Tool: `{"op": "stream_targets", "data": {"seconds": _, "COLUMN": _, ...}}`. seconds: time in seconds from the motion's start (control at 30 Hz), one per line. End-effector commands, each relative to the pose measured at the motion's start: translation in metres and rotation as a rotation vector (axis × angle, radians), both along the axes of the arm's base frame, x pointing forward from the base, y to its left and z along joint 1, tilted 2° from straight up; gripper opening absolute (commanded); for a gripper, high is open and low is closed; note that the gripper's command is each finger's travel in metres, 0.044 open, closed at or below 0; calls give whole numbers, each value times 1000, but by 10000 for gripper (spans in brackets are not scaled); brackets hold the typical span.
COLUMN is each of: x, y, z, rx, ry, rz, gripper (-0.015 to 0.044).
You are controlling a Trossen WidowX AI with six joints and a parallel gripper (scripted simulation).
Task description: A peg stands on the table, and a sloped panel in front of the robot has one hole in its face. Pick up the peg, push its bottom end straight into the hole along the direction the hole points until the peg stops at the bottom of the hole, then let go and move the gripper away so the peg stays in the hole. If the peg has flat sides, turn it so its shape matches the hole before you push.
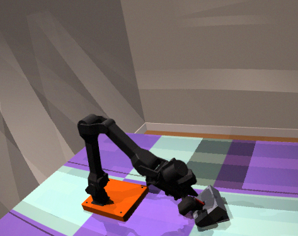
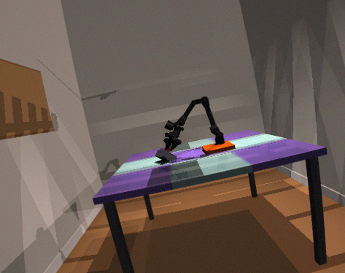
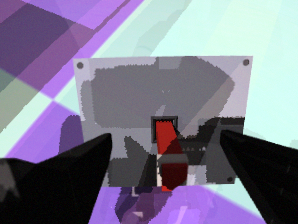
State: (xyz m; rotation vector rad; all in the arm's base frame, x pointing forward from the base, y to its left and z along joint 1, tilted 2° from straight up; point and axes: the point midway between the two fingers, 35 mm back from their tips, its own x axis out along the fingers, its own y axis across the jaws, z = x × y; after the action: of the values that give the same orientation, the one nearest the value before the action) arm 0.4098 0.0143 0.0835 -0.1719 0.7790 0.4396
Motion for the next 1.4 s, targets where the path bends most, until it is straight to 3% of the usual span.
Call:
{"op": "stream_targets", "data": {"seconds": 0.0, "x": -2, "y": -2, "z": 4, "rx": -1, "ry": -1, "rz": 0, "gripper": 440}}
{"op": "stream_targets", "data": {"seconds": 1.37, "x": -40, "y": -25, "z": 53, "rx": -2, "ry": 2, "rz": -6, "gripper": 440}}
